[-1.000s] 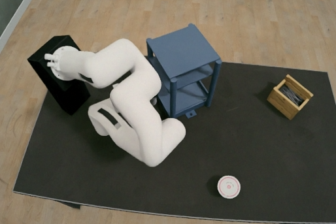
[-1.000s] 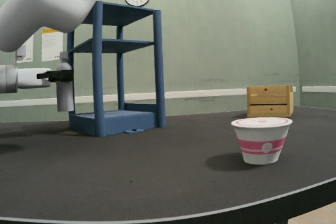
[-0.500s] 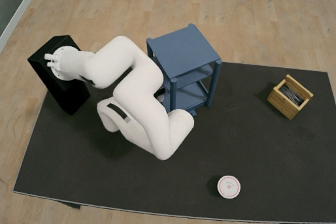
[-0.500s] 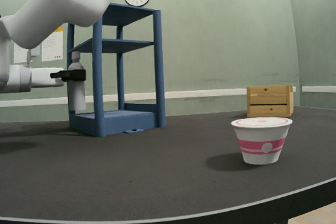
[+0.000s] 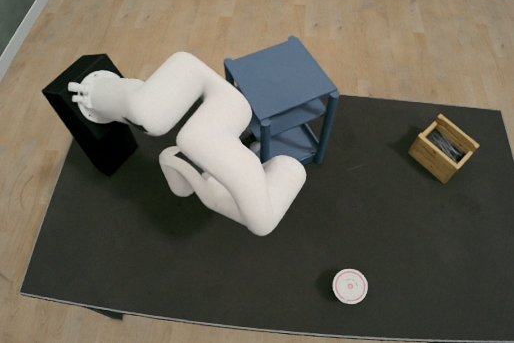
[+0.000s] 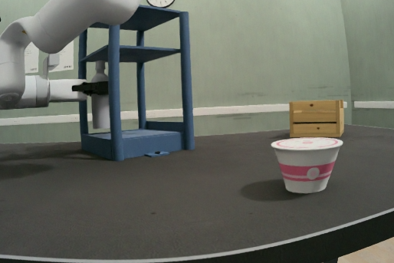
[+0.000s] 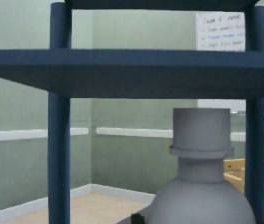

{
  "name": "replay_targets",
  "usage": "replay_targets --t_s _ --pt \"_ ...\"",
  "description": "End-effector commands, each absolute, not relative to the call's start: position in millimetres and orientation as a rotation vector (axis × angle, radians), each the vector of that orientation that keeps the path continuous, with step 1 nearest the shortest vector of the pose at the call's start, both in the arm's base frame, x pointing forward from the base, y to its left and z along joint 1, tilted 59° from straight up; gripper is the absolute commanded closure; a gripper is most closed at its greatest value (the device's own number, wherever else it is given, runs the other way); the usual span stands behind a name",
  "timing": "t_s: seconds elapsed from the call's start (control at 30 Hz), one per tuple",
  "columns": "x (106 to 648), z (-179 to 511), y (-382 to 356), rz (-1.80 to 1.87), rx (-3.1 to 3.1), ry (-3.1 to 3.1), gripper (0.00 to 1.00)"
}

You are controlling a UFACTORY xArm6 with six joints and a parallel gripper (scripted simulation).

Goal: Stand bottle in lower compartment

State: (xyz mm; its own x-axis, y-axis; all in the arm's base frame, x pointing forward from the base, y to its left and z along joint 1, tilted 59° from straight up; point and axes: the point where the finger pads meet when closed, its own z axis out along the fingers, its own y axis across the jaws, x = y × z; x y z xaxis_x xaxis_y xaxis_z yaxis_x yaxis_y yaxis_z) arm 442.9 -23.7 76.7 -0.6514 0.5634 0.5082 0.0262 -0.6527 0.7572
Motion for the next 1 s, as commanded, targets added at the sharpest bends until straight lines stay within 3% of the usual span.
replay_targets --t_s 0.0,0.97 --pt "448.8 80.0 -18.9 2.350 1.099 1.094 1.00" --pt "455.3 83.5 -14.6 2.350 1.099 1.094 1.00"
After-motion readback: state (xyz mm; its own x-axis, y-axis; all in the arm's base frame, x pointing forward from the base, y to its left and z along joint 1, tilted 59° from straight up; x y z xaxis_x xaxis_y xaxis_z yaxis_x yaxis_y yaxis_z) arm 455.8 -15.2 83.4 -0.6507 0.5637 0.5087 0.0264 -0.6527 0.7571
